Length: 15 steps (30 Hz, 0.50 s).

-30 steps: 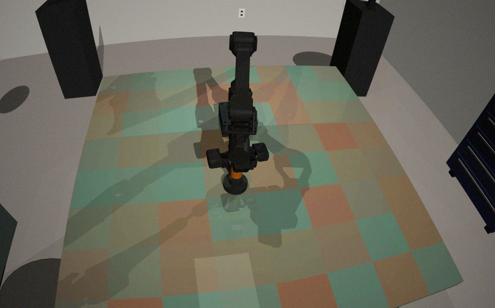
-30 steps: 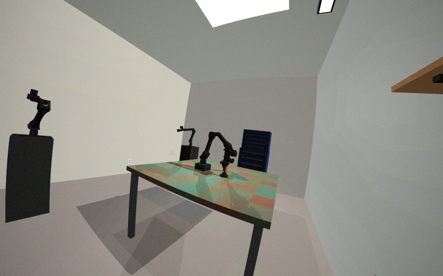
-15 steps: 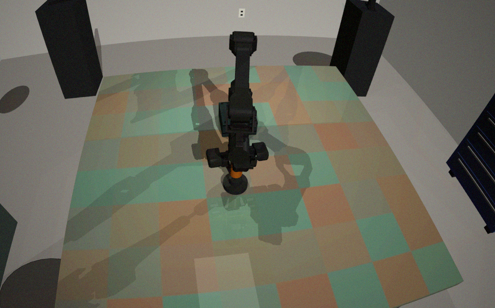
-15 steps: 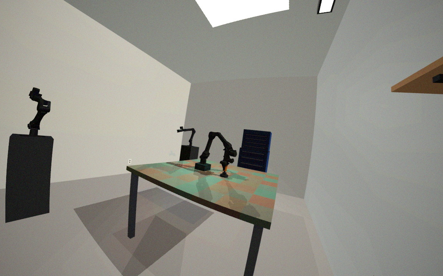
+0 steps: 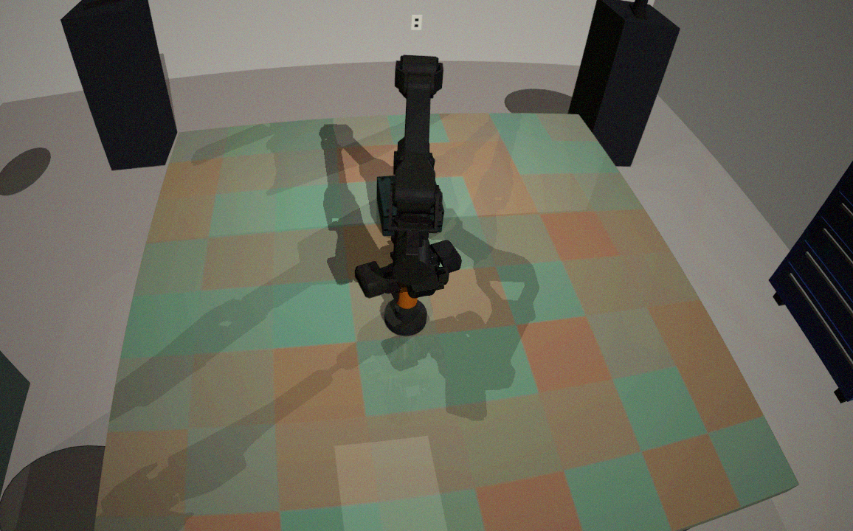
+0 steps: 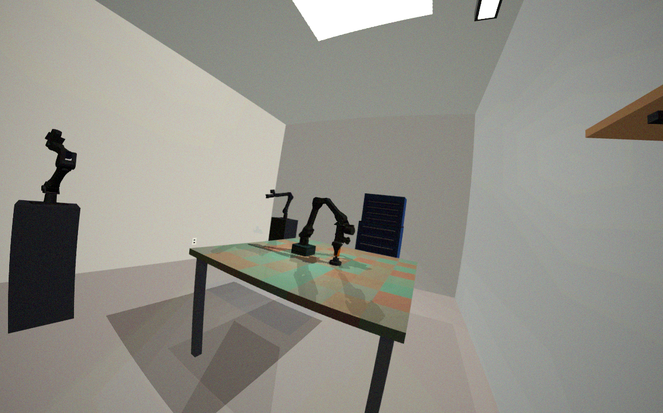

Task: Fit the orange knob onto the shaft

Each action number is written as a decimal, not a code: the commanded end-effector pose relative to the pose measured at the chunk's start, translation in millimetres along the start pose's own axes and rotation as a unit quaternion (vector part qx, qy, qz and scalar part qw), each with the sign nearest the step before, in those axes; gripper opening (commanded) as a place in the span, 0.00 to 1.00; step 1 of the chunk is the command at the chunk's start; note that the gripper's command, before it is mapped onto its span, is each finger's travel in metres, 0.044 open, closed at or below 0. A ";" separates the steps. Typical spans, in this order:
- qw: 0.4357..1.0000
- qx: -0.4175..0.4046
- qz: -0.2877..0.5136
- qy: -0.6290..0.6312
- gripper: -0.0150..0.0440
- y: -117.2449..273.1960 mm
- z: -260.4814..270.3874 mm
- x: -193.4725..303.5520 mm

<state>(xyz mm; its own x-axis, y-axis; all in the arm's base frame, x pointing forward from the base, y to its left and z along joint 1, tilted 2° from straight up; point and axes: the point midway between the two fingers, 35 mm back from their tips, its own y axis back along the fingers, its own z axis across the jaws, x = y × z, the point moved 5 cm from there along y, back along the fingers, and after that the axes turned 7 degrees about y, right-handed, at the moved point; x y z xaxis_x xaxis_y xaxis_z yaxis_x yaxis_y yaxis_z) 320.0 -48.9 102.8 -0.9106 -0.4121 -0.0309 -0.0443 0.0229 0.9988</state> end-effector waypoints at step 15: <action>1.000 0.002 -0.004 0.005 0.25 4.3 0.8 0.1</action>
<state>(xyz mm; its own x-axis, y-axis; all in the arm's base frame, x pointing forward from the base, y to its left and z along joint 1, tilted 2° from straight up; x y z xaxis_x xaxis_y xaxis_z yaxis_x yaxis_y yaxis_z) 320.1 -48.8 103.9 -0.9086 -0.4160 -0.0364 -0.0509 0.0238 0.9984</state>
